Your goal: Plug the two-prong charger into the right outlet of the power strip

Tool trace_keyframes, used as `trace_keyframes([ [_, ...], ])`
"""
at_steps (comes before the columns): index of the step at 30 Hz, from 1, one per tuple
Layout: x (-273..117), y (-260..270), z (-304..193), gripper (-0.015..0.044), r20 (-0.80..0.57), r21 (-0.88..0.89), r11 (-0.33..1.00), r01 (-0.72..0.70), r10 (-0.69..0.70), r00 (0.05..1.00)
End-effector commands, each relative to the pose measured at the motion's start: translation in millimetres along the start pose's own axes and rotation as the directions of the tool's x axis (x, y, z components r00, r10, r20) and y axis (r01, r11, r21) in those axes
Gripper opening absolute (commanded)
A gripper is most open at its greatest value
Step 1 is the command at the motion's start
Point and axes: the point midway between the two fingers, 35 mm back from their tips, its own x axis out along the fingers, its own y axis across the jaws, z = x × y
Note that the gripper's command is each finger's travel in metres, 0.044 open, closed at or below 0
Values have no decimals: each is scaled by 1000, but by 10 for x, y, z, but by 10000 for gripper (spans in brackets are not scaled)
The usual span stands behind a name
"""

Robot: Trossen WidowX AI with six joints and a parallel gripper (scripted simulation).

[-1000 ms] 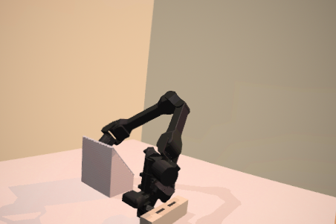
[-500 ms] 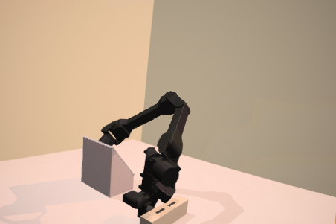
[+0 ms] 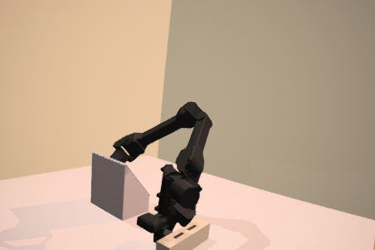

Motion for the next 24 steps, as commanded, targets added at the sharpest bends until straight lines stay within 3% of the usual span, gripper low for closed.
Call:
trace_keyframes([
  [1,-13,-3,29,0,7,0,1000,0,0,1000],
  [24,-13,-3,79,0,7,-1,1000,0,0,1000],
])
